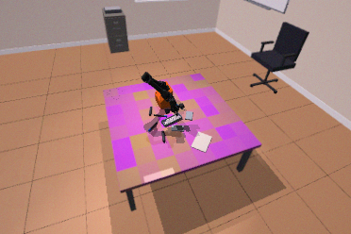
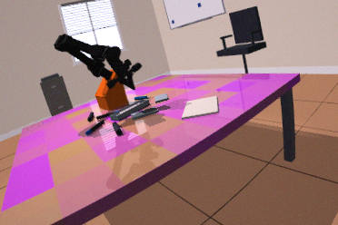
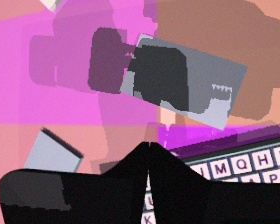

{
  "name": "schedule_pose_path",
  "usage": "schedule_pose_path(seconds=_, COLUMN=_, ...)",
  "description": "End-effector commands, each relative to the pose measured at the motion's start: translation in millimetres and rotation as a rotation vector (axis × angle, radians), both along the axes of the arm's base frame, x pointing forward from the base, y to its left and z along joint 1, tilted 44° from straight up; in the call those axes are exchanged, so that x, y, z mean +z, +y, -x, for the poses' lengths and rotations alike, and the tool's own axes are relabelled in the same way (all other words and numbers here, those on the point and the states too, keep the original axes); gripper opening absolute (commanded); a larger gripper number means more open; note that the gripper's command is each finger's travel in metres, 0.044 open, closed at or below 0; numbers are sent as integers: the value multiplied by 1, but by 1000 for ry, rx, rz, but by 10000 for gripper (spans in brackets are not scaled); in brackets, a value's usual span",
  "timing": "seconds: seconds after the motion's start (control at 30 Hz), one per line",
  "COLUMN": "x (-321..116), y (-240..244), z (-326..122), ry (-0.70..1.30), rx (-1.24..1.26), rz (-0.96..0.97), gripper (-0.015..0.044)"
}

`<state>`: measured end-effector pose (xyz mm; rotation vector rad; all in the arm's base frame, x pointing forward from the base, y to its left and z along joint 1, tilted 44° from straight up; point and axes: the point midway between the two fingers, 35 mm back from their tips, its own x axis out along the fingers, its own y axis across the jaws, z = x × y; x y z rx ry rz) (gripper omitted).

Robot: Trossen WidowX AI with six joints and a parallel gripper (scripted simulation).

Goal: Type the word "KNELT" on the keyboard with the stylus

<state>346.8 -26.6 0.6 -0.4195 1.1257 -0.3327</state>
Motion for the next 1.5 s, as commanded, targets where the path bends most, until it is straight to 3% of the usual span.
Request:
schedule_pose_path(seconds=0.0, x=-42, y=-6, z=25, ry=197, rx=2, rz=129, gripper=0)
schedule_pose_path(seconds=0.17, x=-83, y=-16, z=60, ry=434, rx=33, rz=303, gripper=0)
schedule_pose_path(seconds=0.5, x=-84, y=-17, z=61, ry=442, rx=34, rz=310, gripper=0)
schedule_pose_path(seconds=0.7, x=-38, y=-63, z=44, ry=442, rx=34, rz=312, gripper=0)
schedule_pose_path(seconds=1.1, x=-34, y=-67, z=43, ry=442, rx=34, rz=312, gripper=0)
schedule_pose_path(seconds=1.27, x=10, y=-110, z=27, ry=441, rx=33, rz=315, gripper=0)
schedule_pose_path(seconds=1.47, x=12, y=-113, z=26, ry=441, rx=33, rz=316, gripper=0)
